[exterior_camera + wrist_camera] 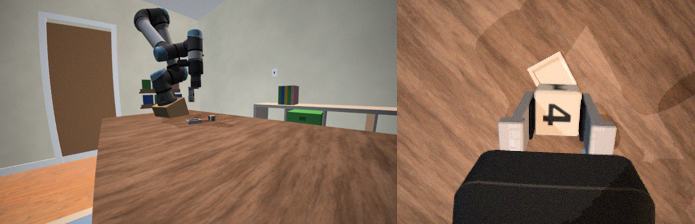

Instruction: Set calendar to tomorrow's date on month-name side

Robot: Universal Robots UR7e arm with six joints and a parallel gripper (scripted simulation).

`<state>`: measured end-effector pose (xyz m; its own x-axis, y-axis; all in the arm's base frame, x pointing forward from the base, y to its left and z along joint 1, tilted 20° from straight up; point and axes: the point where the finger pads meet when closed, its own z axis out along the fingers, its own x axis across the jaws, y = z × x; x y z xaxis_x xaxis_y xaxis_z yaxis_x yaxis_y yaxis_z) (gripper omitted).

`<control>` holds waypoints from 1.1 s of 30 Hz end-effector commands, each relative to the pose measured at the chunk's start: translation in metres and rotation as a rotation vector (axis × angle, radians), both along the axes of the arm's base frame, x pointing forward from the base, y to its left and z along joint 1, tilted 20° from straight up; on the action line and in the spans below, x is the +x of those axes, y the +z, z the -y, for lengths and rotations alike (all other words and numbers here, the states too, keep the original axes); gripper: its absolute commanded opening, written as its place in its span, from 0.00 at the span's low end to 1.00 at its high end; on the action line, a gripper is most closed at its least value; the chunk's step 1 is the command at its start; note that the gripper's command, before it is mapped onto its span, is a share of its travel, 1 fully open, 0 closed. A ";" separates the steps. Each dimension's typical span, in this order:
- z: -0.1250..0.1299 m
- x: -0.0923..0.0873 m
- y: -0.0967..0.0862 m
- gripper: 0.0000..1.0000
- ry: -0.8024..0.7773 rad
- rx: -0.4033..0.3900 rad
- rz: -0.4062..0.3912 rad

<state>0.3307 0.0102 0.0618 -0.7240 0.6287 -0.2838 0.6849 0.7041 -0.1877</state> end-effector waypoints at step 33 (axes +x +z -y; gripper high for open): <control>0.003 0.005 0.001 0.57 0.834 -0.066 -0.287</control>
